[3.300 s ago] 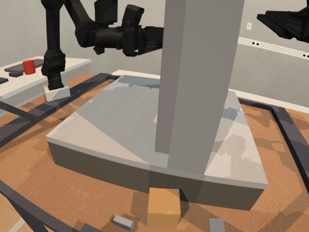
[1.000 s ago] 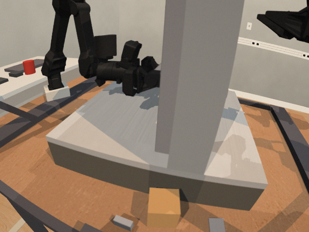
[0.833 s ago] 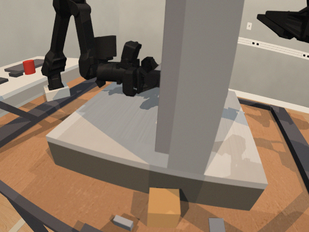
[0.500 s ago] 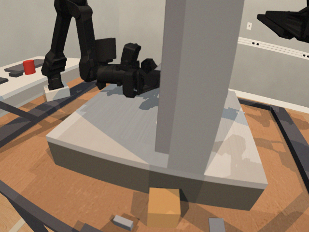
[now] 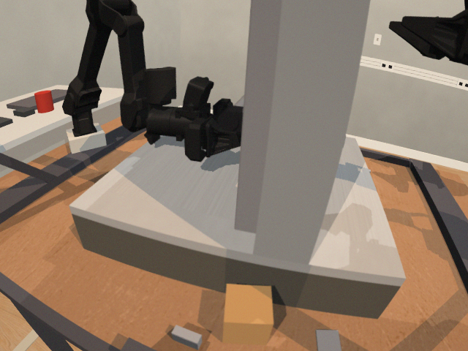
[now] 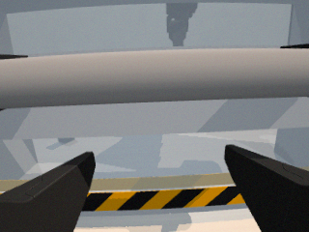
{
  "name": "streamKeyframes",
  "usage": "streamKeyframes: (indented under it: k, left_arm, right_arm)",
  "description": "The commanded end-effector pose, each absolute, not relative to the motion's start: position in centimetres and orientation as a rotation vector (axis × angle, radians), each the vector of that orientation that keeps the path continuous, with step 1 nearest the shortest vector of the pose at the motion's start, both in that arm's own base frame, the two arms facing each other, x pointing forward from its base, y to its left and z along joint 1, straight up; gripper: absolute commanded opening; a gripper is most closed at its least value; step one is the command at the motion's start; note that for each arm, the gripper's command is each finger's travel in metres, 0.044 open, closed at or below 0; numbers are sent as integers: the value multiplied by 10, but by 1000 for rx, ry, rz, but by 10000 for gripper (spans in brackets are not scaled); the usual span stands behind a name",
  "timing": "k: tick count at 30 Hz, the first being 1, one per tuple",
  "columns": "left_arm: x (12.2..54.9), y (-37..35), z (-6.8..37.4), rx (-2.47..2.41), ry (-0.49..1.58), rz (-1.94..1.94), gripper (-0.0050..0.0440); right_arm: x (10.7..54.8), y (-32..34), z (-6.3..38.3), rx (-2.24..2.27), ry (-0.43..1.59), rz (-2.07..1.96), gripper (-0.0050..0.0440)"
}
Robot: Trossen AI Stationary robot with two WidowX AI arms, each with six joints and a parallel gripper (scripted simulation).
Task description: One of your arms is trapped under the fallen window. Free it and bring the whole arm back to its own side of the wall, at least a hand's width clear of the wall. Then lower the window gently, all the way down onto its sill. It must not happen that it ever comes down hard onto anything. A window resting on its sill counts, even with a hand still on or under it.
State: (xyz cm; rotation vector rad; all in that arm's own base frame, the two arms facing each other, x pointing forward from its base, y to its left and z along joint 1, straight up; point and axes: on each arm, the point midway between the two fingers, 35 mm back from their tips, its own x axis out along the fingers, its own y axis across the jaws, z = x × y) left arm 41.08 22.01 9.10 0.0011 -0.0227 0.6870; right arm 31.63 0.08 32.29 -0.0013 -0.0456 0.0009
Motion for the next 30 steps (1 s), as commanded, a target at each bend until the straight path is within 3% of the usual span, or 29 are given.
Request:
streamKeyframes:
  k: [1, 24, 30]
  left_arm:
    - [411, 221, 92, -1, -29, 684, 400]
    - [409, 220, 85, -2, -5, 683, 400]
    - [406, 216, 103, 0, -35, 687, 400]
  right_arm:
    - [313, 2, 340, -3, -88, 2, 400]
    - [313, 2, 340, -3, -88, 2, 400]
    - [313, 2, 340, -3, -88, 2, 400]
